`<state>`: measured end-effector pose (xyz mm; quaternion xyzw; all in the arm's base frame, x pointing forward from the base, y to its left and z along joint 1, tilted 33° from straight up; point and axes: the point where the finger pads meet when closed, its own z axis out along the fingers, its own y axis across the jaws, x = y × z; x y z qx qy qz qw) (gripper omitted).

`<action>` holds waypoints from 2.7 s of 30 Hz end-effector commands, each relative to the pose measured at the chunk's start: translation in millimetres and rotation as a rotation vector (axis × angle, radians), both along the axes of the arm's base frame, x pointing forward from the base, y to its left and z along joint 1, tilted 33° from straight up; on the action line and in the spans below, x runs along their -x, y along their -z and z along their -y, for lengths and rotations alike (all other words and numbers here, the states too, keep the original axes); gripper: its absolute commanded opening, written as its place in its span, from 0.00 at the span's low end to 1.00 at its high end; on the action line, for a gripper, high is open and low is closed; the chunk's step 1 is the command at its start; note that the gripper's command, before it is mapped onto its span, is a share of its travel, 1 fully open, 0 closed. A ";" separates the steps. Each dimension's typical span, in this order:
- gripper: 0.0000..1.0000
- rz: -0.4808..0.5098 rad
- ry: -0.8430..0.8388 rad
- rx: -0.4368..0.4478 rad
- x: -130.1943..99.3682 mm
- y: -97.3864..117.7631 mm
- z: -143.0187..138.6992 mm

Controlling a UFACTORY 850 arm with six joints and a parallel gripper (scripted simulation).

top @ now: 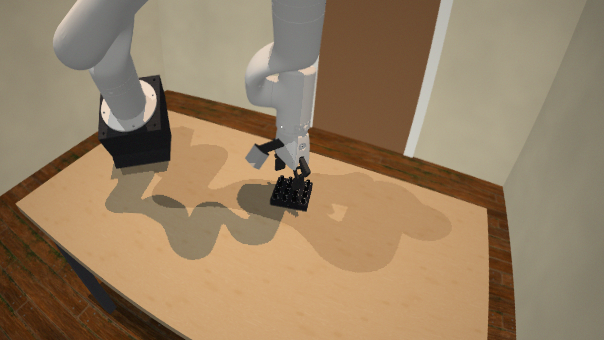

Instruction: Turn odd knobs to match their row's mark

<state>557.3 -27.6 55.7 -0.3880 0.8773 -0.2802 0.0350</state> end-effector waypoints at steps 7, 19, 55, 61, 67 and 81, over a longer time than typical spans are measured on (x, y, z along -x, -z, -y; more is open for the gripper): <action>1.00 0.159 0.251 -0.089 -7.7 -6.8 1.4; 1.00 0.304 0.514 -0.181 -15.2 -13.6 3.1; 0.19 0.386 0.664 -0.234 -19.4 -17.5 4.2; 0.19 0.386 0.664 -0.234 -19.4 -17.5 4.2; 0.19 0.386 0.664 -0.234 -19.4 -17.5 4.2; 0.19 0.386 0.663 -0.234 -20.2 -15.2 5.4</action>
